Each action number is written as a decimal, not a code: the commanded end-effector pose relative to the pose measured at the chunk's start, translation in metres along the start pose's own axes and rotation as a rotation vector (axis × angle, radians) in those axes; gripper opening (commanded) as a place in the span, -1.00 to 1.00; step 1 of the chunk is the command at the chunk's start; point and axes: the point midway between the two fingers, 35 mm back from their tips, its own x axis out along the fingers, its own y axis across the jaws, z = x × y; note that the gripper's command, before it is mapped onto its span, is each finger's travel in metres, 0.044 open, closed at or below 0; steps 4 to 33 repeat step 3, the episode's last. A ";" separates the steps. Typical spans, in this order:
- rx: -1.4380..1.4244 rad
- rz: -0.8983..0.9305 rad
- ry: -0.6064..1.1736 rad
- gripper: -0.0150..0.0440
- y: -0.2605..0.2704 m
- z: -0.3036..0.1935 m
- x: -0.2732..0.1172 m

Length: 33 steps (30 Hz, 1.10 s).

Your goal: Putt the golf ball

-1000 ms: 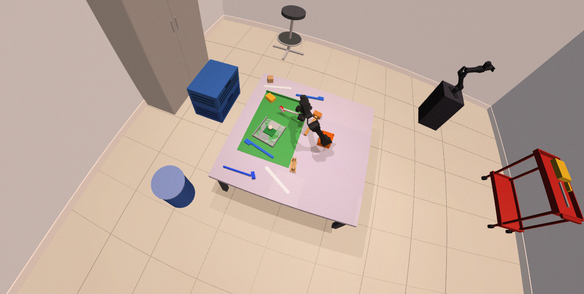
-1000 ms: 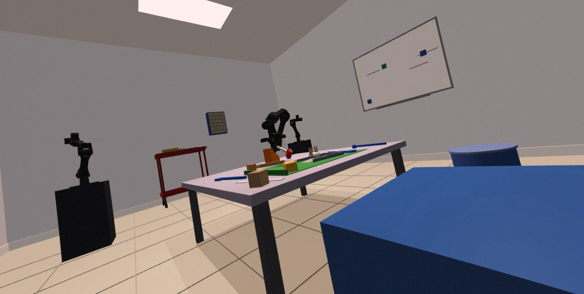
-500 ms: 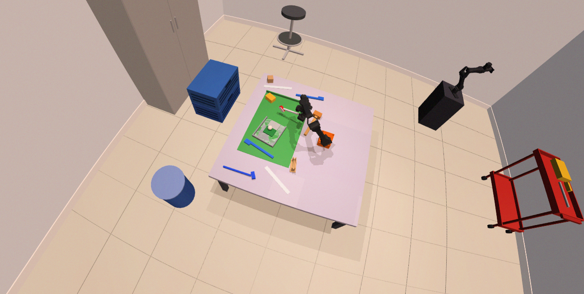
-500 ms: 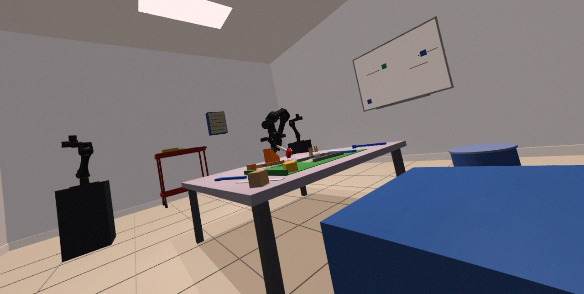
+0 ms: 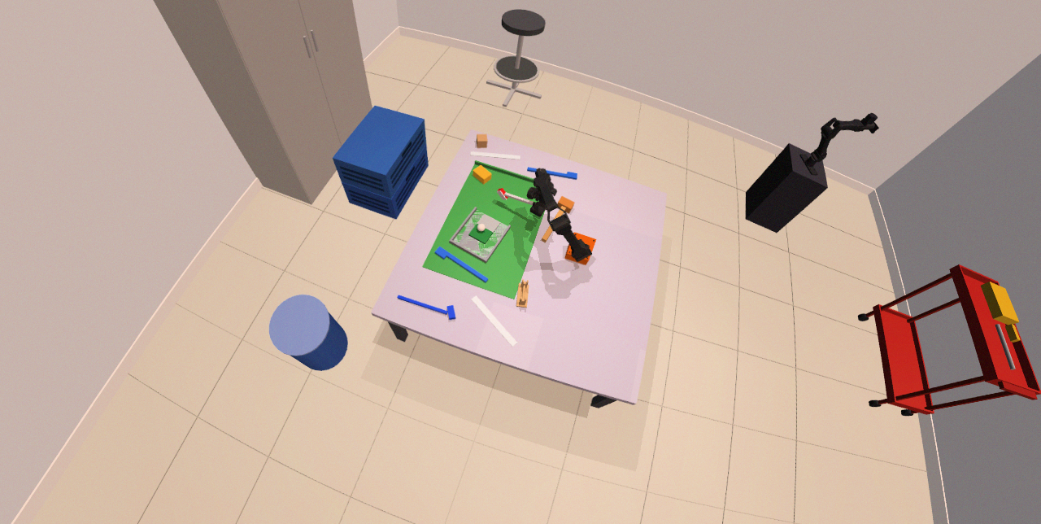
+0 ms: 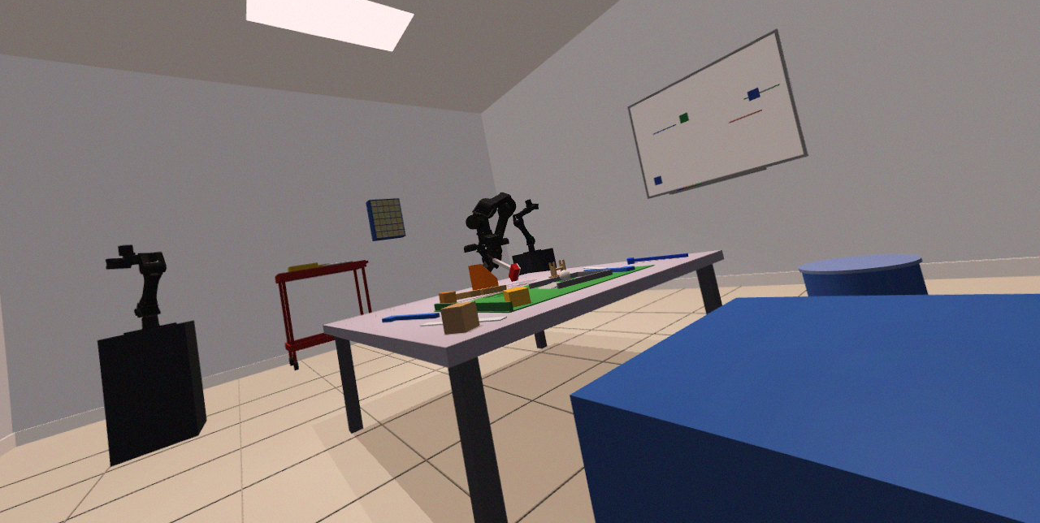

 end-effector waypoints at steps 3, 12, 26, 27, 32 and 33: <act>0.001 0.000 -0.003 -0.49 -0.001 0.000 0.000; 0.001 0.000 -0.003 -0.49 -0.001 0.000 0.000; 0.001 0.000 -0.003 -0.49 -0.001 0.000 0.000; 0.001 0.000 -0.003 -0.49 -0.001 0.000 0.000; 0.001 0.000 -0.003 -0.49 -0.001 0.000 0.000; 0.001 0.000 -0.003 -0.49 -0.001 0.000 0.000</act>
